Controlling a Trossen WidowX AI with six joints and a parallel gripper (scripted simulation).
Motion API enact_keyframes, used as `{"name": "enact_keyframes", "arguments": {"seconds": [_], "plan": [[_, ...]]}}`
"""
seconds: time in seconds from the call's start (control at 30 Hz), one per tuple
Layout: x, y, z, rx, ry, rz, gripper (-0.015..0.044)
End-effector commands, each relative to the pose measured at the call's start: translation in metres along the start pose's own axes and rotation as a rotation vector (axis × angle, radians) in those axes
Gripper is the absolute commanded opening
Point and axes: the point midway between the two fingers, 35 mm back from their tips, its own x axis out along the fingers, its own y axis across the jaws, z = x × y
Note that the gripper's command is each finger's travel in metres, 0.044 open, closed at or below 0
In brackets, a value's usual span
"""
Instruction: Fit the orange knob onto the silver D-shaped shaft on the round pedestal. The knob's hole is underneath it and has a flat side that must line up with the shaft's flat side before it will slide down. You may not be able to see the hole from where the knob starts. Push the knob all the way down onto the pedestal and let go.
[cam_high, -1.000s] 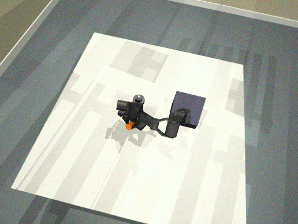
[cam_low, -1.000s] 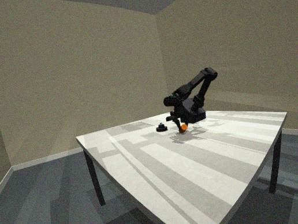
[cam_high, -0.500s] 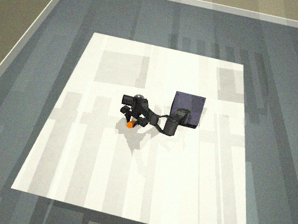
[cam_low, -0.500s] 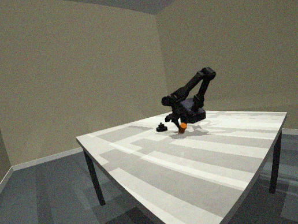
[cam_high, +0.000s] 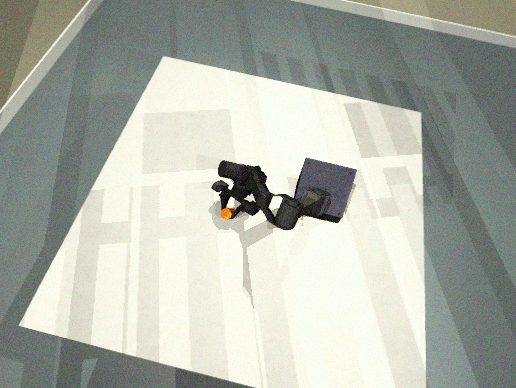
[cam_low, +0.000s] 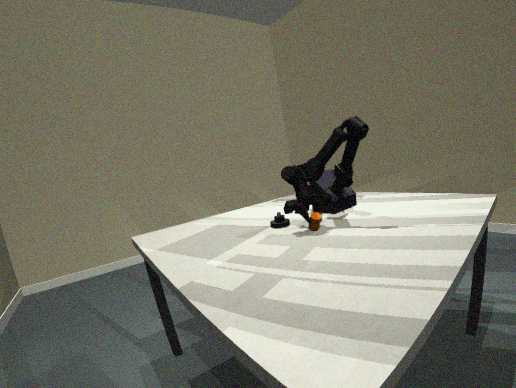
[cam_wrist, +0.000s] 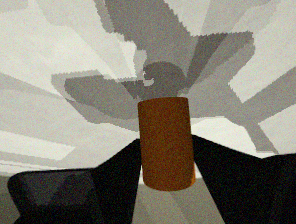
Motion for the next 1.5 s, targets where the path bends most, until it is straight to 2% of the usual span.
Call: {"name": "enact_keyframes", "arguments": {"seconds": [0.0, 0.67, 0.77, 0.8, 1.47], "plan": [[-0.002, -0.001, 0.004, 0.007, 0.046, -0.001, 0.0179], [-0.009, -0.002, 0.016, -0.026, 0.142, -0.025, 0.0179], [-0.017, 0.0, 0.014, -0.027, 0.128, -0.023, 0.0258], [-0.017, 0.0, 0.014, -0.027, 0.128, -0.023, 0.026], [-0.017, 0.0, 0.014, -0.027, 0.128, -0.023, 0.026]]}}
